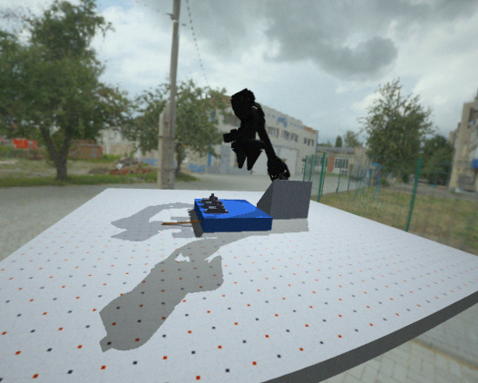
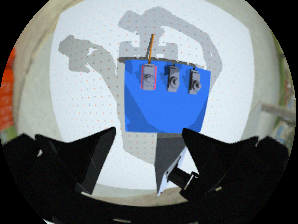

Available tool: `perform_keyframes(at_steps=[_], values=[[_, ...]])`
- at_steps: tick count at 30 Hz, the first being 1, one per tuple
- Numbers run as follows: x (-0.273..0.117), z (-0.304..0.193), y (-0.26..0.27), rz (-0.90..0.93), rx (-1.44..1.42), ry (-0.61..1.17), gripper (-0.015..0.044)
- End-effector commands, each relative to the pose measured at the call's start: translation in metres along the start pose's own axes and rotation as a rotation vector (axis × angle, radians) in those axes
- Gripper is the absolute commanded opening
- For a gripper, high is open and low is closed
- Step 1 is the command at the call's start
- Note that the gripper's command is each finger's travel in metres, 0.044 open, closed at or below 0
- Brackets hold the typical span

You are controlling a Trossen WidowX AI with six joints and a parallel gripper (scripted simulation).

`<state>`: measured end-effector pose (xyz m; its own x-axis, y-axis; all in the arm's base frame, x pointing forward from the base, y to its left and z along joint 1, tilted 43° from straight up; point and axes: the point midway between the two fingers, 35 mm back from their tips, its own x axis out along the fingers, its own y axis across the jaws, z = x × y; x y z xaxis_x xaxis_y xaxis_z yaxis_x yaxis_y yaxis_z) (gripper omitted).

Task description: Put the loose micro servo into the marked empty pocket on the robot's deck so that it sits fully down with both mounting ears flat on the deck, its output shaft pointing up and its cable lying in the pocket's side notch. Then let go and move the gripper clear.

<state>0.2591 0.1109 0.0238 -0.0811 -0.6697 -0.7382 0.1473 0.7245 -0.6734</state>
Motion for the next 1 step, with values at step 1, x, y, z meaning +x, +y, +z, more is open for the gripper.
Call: perform_keyframes(at_steps=[1], values=[[0.0000, -0.0008, 0.0002, 0.002, 0.006, 0.005, 0.0440]])
